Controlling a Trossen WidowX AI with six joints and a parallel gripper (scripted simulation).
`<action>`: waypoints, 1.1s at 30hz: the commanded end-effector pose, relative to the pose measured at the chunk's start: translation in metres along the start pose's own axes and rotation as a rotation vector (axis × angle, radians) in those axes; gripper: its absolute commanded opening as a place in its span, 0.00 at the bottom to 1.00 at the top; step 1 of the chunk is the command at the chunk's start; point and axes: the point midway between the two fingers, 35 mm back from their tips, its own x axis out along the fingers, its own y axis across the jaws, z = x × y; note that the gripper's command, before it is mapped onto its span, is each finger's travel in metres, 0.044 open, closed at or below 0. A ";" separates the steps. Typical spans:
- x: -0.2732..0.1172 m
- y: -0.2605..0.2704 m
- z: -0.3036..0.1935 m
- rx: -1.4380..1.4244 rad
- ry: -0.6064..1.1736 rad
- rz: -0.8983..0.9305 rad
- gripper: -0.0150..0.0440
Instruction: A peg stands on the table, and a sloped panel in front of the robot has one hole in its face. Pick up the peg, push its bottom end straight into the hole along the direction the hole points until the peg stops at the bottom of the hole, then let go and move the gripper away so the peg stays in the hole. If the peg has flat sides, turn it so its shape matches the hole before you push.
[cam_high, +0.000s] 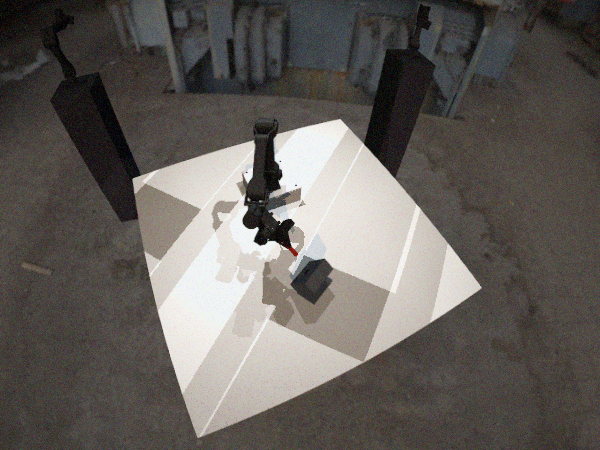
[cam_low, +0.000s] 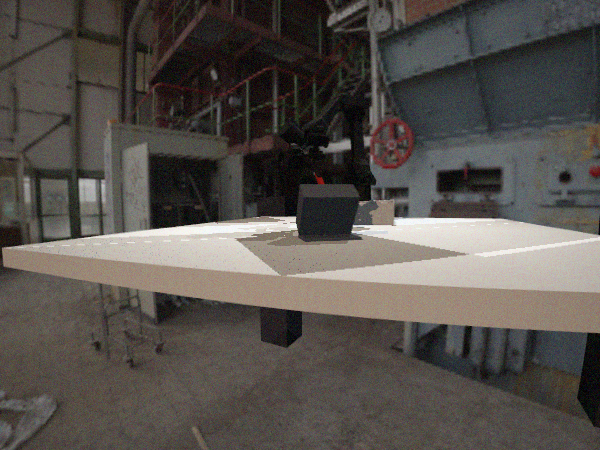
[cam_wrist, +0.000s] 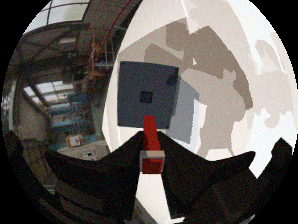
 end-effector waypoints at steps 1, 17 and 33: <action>0.002 -0.001 0.000 0.016 0.000 0.007 0.25; 0.026 -0.001 0.008 0.036 -0.018 0.032 0.25; 0.043 -0.002 0.012 0.052 -0.030 0.054 0.25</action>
